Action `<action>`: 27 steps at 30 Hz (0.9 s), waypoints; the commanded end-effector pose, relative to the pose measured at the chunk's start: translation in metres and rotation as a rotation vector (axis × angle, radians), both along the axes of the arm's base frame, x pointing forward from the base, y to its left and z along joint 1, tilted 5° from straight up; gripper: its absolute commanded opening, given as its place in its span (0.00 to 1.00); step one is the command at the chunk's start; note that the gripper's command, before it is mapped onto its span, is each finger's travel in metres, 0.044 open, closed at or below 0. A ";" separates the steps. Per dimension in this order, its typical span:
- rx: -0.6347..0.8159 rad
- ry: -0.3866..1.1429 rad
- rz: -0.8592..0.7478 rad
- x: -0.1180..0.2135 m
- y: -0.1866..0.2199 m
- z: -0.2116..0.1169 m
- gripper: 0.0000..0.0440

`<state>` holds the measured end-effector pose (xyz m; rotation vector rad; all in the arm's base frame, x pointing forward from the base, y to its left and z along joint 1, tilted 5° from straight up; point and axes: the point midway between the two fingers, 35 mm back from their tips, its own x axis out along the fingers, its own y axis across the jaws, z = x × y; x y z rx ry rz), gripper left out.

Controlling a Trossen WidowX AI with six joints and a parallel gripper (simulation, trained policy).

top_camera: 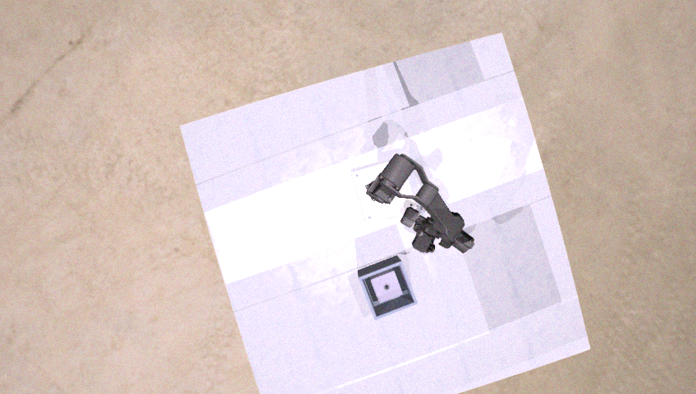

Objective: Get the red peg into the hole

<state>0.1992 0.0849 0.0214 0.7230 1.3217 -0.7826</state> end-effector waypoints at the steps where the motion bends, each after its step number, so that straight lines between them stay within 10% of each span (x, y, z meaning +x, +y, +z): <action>1: -0.022 -0.037 0.027 0.009 -0.005 0.013 0.00; 27: -0.174 -0.143 0.057 0.069 -0.081 0.096 0.00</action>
